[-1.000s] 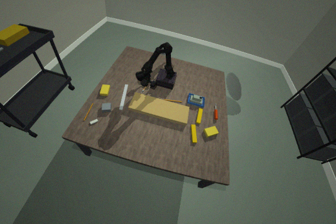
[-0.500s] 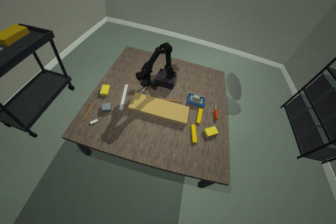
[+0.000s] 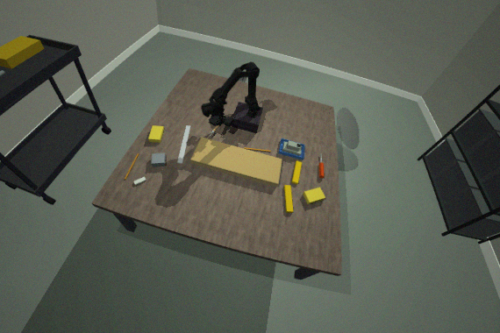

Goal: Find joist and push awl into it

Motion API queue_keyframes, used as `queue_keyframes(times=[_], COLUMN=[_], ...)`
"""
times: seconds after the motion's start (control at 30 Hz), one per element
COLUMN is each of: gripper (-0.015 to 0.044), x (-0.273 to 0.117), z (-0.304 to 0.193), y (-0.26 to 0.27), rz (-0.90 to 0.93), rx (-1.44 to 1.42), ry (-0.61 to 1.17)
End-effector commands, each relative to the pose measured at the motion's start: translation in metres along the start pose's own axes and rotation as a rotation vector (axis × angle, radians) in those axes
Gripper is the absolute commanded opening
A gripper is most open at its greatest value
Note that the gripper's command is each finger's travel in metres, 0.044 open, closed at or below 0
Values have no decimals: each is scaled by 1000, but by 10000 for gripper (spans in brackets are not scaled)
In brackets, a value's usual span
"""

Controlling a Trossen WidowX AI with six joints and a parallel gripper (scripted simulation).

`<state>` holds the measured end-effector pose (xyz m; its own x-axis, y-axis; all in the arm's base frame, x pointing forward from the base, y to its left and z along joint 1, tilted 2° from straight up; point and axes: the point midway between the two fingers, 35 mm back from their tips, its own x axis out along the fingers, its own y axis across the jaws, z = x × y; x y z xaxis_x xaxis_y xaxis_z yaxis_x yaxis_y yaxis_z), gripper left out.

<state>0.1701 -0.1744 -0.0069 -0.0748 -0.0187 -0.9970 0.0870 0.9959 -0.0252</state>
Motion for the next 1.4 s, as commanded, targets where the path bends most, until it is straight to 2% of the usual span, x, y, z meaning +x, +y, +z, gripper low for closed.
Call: queue_keyframes(times=[0.0,0.27,0.53,0.93,1.37], gripper=[0,0,0,0,0], x=[-34,-90,-91,-90,-98], z=[2,-9,-5,21,48], y=[-4,2,2,-2,-7], rz=[-16,-16,-11,63,231], rx=[2,2,65,496,937], ry=[-14,-14,-42,-233,-415])
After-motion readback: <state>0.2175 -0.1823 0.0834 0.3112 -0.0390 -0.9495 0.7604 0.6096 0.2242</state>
